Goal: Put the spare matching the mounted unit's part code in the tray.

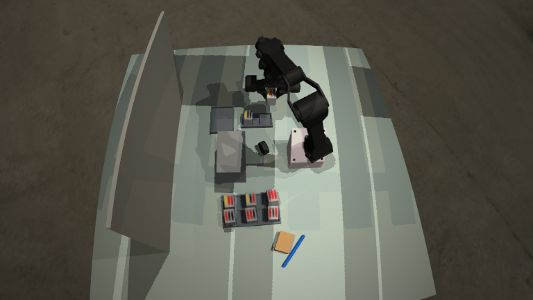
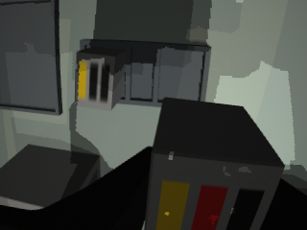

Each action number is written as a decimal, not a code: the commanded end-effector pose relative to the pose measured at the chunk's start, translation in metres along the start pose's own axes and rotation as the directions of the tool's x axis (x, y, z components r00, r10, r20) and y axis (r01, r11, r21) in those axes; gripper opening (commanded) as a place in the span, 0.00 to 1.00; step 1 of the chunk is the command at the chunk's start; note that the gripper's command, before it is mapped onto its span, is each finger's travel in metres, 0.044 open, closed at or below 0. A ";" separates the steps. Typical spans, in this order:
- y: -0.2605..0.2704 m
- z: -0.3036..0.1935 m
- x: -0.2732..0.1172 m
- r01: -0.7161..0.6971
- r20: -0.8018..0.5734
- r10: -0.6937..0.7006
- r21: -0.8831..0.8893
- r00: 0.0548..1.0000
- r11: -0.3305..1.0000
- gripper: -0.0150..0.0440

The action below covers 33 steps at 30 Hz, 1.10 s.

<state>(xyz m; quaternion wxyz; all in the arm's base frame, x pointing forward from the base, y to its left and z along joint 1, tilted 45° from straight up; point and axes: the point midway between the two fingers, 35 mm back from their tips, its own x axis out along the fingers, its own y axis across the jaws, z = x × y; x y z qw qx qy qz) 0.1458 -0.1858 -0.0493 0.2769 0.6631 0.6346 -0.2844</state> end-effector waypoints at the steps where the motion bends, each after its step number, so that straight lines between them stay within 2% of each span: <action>1: -0.003 -0.002 -0.013 0.005 0.002 -0.005 -0.004 1.000 1.000 0.25; 33: 0.122 0.016 -0.025 0.002 0.017 -0.001 -0.009 1.000 1.000 0.25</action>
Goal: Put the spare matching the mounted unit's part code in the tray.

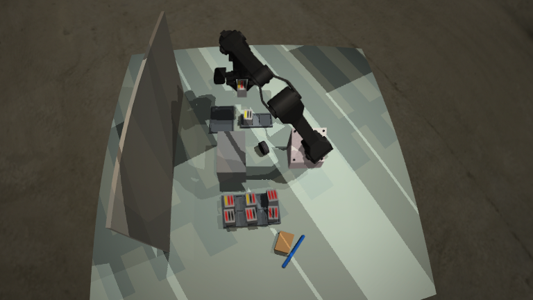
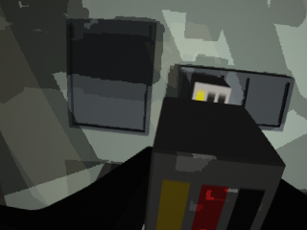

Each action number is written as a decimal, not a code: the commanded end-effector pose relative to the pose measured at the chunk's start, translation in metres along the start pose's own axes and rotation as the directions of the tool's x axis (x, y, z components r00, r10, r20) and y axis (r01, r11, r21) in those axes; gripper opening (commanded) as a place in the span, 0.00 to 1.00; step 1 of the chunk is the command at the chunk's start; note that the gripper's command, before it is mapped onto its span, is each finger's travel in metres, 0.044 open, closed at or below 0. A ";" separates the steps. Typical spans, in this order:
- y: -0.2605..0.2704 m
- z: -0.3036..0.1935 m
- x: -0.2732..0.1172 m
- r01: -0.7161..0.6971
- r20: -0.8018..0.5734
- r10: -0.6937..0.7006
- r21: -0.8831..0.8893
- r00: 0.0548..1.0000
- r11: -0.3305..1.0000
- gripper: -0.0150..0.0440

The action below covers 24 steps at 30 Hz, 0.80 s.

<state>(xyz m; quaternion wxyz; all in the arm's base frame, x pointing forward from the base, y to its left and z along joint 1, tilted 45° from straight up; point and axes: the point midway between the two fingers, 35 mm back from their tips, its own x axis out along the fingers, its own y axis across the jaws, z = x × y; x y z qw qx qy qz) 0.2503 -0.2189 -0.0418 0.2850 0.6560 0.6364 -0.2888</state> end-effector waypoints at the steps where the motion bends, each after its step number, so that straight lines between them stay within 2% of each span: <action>1: 0.021 -0.001 0.000 -0.008 -0.003 0.008 0.001 1.000 1.000 0.25; 16: 0.081 -0.010 0.009 -0.014 -0.018 0.014 -0.004 1.000 1.000 0.25; 24: 0.085 -0.009 0.011 -0.015 -0.019 0.015 -0.004 1.000 1.000 0.25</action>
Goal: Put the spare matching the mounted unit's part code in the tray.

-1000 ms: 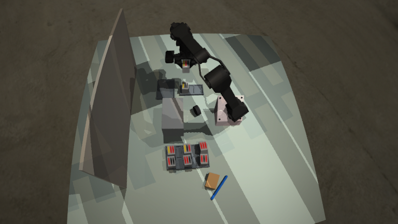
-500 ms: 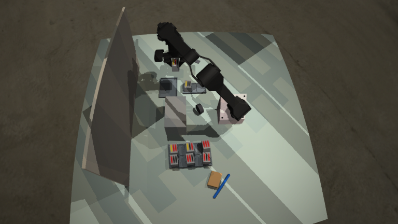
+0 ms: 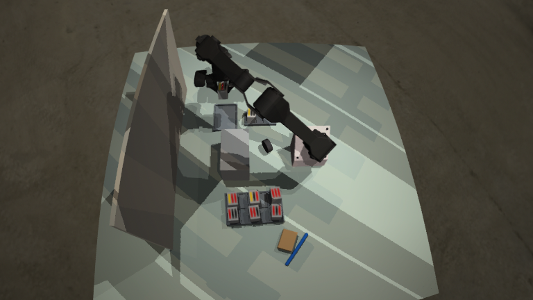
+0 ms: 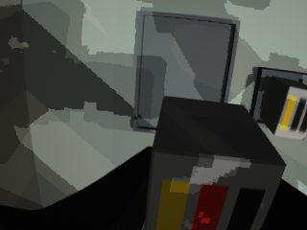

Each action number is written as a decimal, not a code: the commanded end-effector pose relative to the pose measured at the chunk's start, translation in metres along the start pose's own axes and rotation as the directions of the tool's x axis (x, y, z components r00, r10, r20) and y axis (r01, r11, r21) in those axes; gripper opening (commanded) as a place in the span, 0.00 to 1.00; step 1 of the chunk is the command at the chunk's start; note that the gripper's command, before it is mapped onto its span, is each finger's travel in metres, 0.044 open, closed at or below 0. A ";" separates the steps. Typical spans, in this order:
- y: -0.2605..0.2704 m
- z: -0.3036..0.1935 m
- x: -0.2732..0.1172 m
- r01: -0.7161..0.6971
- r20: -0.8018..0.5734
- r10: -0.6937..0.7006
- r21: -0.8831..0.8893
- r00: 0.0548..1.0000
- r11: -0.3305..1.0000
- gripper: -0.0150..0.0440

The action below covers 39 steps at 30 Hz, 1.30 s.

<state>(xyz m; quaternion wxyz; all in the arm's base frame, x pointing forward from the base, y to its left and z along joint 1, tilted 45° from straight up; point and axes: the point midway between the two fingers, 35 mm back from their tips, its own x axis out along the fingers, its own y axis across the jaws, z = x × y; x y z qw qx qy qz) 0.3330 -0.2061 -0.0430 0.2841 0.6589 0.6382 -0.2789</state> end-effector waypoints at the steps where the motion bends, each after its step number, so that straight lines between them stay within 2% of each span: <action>1: 0.003 0.001 0.000 -0.008 -0.002 0.008 0.007 1.000 1.000 0.25; 39: 0.009 0.004 0.034 -0.010 0.000 0.010 0.007 1.000 1.000 0.25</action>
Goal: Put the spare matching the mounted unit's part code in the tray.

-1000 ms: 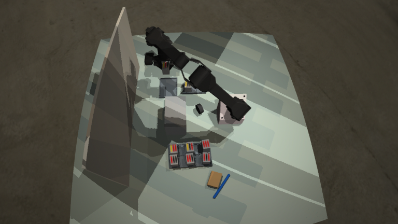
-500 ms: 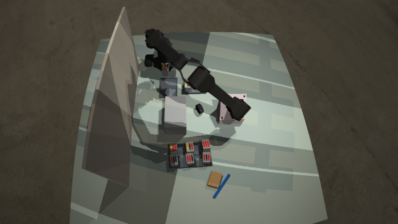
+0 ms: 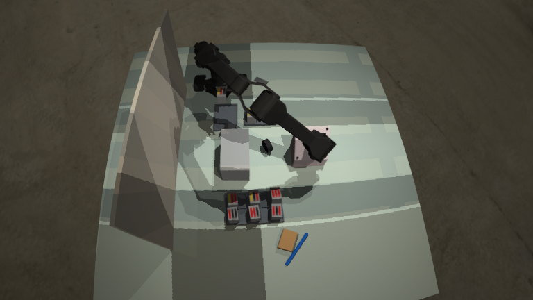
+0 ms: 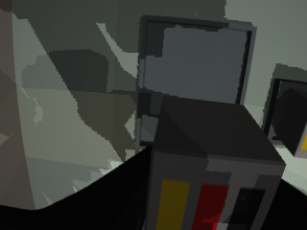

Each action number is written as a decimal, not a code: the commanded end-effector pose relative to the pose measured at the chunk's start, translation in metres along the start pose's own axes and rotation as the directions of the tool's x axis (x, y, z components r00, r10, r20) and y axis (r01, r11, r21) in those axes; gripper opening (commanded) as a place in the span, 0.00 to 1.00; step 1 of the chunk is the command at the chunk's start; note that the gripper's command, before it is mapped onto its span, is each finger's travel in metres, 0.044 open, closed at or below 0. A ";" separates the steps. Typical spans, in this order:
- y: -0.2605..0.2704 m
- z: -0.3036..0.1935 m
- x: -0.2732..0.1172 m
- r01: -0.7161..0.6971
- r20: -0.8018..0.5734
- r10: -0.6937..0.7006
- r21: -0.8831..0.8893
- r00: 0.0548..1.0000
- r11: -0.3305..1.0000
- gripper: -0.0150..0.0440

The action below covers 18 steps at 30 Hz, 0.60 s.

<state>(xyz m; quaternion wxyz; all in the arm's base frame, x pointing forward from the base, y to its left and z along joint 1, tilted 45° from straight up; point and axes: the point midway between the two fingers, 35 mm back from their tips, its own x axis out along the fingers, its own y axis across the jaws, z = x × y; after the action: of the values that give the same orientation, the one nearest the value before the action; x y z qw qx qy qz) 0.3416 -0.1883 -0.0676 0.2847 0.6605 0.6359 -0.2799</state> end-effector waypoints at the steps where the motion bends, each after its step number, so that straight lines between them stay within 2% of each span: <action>1: 0.001 0.000 0.004 -0.005 -0.002 0.005 0.004 1.000 1.000 0.25; 18: 0.002 0.001 0.019 -0.005 -0.002 0.005 0.004 1.000 1.000 0.25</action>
<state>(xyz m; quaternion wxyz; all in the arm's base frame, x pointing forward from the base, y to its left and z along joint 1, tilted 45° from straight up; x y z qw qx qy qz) 0.3439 -0.1781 -0.0797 0.2849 0.6606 0.6357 -0.2799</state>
